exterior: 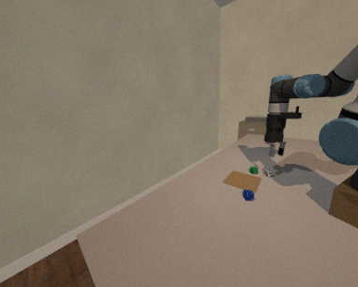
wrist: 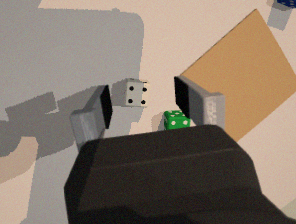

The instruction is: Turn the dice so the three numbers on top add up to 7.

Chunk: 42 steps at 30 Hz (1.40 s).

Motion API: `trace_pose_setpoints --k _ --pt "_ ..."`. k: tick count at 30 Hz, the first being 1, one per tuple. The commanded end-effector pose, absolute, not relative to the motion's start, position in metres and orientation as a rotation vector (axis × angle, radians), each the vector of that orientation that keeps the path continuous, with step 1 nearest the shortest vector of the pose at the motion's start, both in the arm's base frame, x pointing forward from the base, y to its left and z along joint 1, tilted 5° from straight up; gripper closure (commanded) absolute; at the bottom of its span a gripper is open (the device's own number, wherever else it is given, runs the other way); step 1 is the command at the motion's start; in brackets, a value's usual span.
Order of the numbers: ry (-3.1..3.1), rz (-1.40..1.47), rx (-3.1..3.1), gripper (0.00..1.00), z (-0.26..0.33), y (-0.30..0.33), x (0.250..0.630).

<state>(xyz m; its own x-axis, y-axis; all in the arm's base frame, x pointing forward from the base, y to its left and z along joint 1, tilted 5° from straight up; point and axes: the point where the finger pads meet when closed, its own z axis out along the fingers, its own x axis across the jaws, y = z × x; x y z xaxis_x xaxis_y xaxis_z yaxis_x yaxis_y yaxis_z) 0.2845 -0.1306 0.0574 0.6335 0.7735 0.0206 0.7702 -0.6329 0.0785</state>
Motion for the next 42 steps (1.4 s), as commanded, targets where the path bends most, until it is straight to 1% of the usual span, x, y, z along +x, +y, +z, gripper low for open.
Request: trace_pose_setpoints --k 1,5,19,22,31,42 --pt "1.070 0.078 2.887 0.00 0.055 -0.129 0.286" --pt "0.998 0.081 2.914 0.00 0.054 -0.129 0.286" --pt "0.251 0.101 3.084 0.00 0.047 -0.129 0.292" --pt "0.229 0.102 3.086 0.00 0.047 -0.129 0.292" --pt "-0.289 0.113 3.093 0.00 0.042 -0.132 0.296" --pt "-0.725 0.119 3.031 0.00 0.039 -0.137 0.299"
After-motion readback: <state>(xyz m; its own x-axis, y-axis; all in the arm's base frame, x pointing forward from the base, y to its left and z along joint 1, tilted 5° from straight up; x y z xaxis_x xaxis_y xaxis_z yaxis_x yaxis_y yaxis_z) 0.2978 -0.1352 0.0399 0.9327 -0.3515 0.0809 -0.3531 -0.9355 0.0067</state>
